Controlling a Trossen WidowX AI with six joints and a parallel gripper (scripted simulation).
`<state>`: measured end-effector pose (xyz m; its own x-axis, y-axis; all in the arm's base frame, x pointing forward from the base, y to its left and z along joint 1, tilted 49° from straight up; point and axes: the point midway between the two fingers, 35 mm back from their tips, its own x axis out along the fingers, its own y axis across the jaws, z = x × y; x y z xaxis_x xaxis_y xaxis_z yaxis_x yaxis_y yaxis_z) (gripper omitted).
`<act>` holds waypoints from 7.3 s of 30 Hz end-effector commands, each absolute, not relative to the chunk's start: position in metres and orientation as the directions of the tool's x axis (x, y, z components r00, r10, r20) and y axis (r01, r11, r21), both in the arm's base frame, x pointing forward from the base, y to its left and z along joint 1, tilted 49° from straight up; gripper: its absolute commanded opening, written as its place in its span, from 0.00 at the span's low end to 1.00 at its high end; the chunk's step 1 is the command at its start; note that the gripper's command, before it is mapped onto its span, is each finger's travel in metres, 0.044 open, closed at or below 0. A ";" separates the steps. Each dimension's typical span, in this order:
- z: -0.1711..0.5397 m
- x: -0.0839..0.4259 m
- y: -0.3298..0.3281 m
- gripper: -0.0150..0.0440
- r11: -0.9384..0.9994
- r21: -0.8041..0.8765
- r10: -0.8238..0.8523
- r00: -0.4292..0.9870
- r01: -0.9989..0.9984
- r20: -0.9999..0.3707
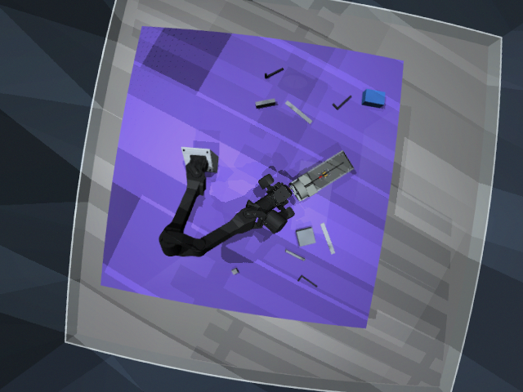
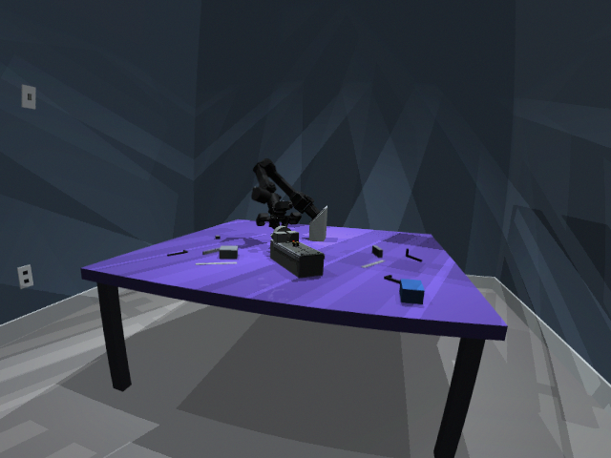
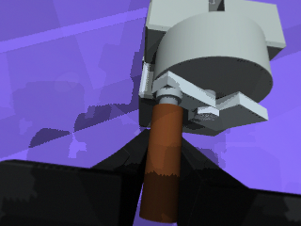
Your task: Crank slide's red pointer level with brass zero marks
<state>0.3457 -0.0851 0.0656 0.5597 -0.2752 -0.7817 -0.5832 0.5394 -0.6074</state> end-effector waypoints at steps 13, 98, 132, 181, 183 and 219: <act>0.083 0.353 -0.082 0.25 0.537 -0.613 -0.271 0.569 -0.580 -0.776; 0.092 0.360 -0.087 0.25 0.537 -0.613 -0.272 0.569 -0.579 -0.776; 0.091 0.360 -0.087 0.25 0.537 -0.613 -0.272 0.569 -0.579 -0.776; 0.091 0.360 -0.087 0.25 0.537 -0.613 -0.272 0.569 -0.579 -0.776; 0.091 0.360 -0.087 0.25 0.537 -0.613 -0.272 0.569 -0.579 -0.776; 0.091 0.360 -0.088 0.25 0.537 -0.613 -0.272 0.569 -0.579 -0.776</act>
<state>0.3579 -0.0864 0.0886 0.5619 -0.2698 -0.7820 -0.5838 0.5404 -0.6060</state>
